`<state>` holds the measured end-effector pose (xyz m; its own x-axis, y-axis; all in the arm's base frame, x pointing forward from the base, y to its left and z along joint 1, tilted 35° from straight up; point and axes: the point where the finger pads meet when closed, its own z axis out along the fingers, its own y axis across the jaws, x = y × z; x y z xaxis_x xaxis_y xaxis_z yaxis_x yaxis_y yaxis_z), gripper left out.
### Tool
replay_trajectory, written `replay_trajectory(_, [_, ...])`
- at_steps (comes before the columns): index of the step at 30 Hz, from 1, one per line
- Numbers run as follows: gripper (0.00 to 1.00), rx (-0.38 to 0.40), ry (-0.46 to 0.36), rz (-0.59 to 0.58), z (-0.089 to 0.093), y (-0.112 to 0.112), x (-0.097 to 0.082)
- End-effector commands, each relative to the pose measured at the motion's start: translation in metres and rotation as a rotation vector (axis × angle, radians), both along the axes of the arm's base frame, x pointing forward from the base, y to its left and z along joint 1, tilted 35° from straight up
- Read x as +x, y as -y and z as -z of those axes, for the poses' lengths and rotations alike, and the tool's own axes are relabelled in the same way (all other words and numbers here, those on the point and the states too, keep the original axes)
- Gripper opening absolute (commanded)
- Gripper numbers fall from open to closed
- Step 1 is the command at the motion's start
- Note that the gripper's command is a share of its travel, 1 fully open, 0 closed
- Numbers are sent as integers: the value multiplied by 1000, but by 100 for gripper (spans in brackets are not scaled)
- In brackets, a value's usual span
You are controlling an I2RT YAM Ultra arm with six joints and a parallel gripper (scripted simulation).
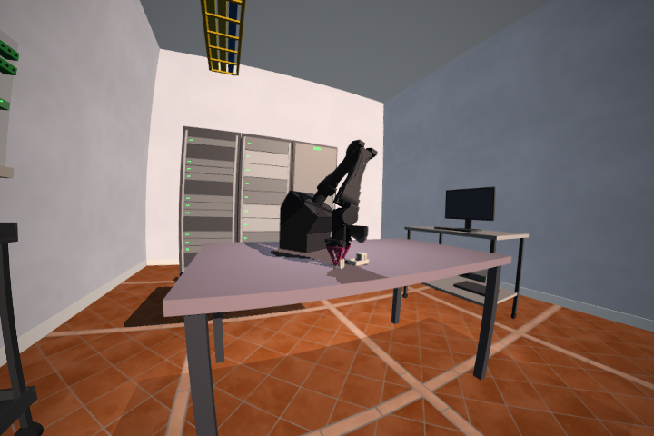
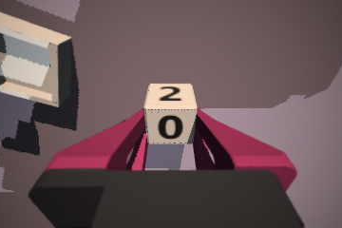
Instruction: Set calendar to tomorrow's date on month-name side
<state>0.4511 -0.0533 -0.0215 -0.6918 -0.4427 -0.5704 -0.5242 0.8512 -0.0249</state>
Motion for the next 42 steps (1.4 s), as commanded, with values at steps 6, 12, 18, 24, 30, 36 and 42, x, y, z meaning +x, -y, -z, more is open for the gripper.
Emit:
replay_trajectory(6, [27, -3, 23, 10, -48, 19, -21])
replay_trajectory(12, [27, -12, 42, 10, -88, 33, -37])
replay_trajectory(18, [27, 1, 11, 10, -87, 32, -52])
replay_trajectory(24, [27, 0, 13, 10, -88, 32, -52])
replay_trajectory(30, [27, 77, -39, 124, -84, 27, -55])
replay_trajectory(36, [27, 170, -74, 274, -88, 23, -51])
replay_trajectory(42, [27, 173, -76, 286, -88, 26, -52])
